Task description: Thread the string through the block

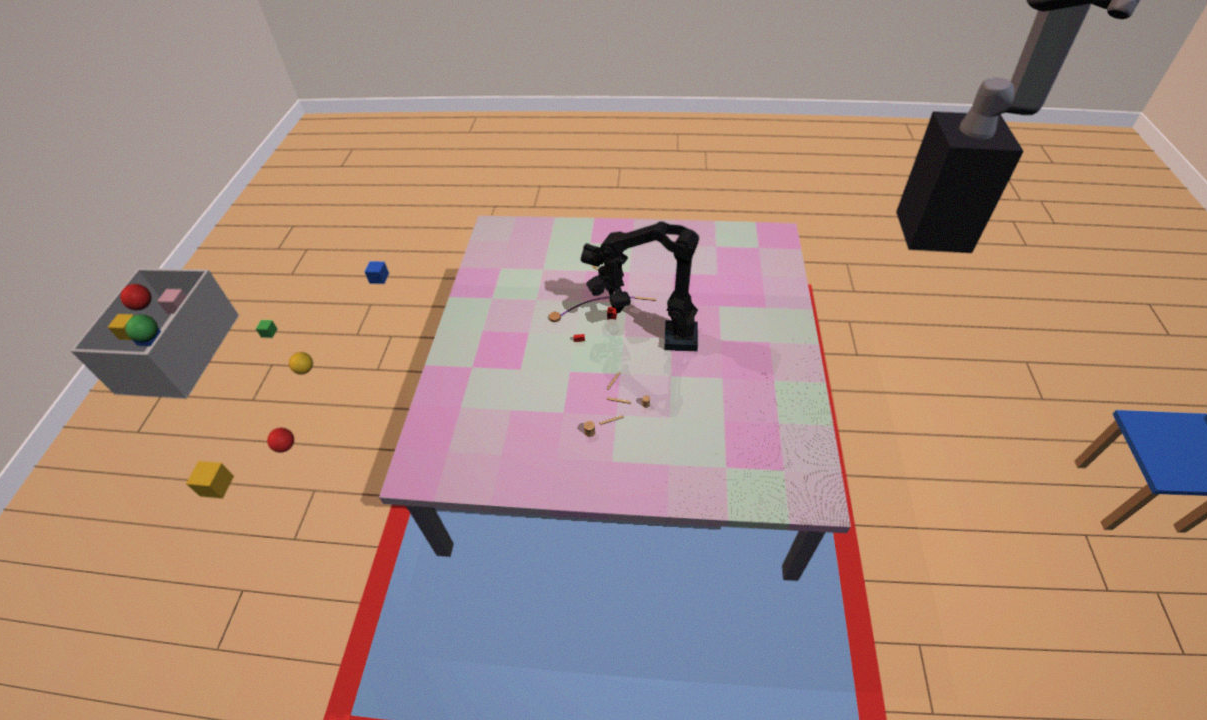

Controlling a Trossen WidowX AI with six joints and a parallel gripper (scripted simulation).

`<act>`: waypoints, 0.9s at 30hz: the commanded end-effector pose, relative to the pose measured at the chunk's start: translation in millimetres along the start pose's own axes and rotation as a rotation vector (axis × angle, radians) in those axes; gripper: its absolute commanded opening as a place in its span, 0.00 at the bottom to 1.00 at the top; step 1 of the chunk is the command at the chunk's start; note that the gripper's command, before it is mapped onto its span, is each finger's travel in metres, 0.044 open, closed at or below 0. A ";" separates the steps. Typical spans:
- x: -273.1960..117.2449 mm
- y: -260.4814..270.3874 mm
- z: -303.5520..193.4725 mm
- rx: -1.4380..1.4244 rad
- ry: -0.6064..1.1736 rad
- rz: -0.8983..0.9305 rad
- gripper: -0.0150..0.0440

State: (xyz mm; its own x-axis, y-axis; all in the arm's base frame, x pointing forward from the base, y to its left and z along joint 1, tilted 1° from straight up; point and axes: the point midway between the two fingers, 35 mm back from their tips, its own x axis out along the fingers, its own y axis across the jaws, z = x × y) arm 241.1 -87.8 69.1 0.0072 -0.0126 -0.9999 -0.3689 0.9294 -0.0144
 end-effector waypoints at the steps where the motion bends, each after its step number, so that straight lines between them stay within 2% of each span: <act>1: -8.9 -3.7 4.8 0.841 -0.007 -0.007 1.00; 21: -15.8 -5.0 8.2 1.914 -0.011 -0.002 1.00; 27: -16.0 -5.0 8.3 1.960 -0.011 -0.002 1.00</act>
State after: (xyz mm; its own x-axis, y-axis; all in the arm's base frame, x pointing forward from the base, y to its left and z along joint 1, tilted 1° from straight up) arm 243.7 -86.9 76.0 -0.0003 -0.0099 -1.0000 0.8784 0.4778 -0.0050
